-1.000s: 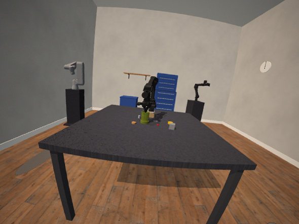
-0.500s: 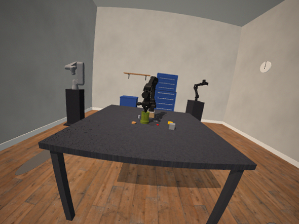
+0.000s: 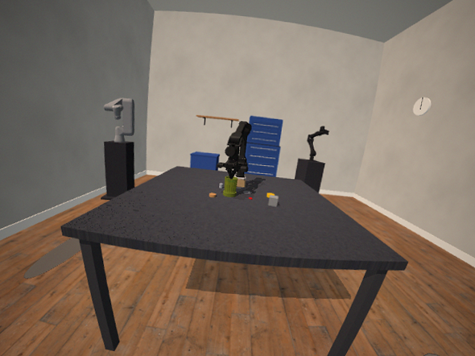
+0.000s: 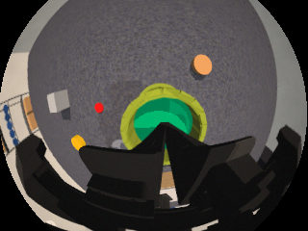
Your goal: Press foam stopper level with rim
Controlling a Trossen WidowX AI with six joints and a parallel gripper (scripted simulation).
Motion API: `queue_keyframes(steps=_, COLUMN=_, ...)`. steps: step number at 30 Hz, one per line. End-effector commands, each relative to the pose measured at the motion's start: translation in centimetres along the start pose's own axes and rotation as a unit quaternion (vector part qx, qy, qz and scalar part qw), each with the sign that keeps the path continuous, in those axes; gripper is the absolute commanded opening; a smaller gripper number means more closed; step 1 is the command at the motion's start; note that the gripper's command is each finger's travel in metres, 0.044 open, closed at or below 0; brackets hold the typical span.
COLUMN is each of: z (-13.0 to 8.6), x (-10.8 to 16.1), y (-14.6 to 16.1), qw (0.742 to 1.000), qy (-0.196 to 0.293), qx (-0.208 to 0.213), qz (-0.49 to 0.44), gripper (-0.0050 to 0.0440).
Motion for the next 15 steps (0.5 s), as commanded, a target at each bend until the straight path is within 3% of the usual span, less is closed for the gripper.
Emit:
queue_keyframes(steps=1, z=0.7, x=0.8, y=-0.1, qw=1.000, qy=0.016, qx=0.002, qz=0.001, gripper=0.0000)
queue_keyframes(steps=9, z=0.2, x=0.5, y=-0.1, qw=1.000, qy=0.015, qx=0.002, qz=0.001, gripper=0.0000)
queue_keyframes(steps=12, z=-1.9, x=0.0, y=0.1, qw=1.000, qy=0.015, qx=0.002, qz=0.001, gripper=0.0000)
queue_keyframes(steps=15, z=-5.6, x=-0.5, y=0.2, qw=1.000, qy=0.016, qx=0.002, qz=0.001, gripper=0.0000)
Point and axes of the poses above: the point midway between the two fingers, 35 mm back from their tips, its own z axis out along the fingers, its own y axis across the jaws, x = y × z, the point moved 3 cm from there along -z, back along the fingers, and after that the axes turned 15 degrees about z, right-handed, at the moved point
